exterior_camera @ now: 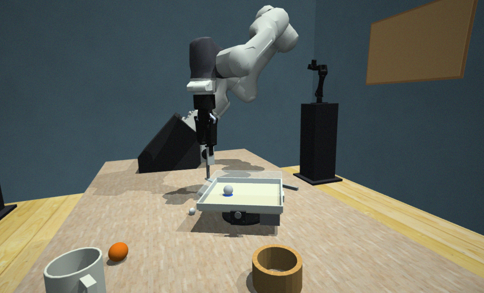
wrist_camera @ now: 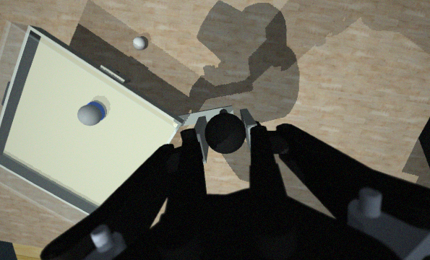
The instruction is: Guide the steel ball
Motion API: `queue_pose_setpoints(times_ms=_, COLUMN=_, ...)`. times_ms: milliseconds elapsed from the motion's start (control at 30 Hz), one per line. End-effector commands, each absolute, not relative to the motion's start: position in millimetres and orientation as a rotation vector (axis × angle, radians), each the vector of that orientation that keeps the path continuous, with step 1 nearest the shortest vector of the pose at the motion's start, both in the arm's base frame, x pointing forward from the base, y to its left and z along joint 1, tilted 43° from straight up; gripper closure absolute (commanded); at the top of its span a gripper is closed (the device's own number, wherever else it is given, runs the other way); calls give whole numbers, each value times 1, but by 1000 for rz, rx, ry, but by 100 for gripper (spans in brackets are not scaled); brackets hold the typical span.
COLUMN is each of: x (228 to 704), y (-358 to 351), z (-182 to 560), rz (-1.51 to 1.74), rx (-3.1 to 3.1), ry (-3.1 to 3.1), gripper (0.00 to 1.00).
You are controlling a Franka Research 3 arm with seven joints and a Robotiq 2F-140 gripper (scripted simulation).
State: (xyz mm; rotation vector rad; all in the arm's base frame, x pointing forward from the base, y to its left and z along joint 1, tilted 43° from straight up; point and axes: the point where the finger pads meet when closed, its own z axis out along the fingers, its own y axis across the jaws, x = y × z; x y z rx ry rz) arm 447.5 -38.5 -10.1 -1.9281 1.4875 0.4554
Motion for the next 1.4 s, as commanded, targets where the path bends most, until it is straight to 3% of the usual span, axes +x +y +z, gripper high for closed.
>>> queue_pose_setpoints(times_ms=0, x=449, y=-40, z=-10, rz=455, rx=-1930, ry=1484, gripper=100)
queue_pose_setpoints(times_ms=1367, x=452, y=-47, z=-7, rz=455, rx=-1930, ry=1484, gripper=100)
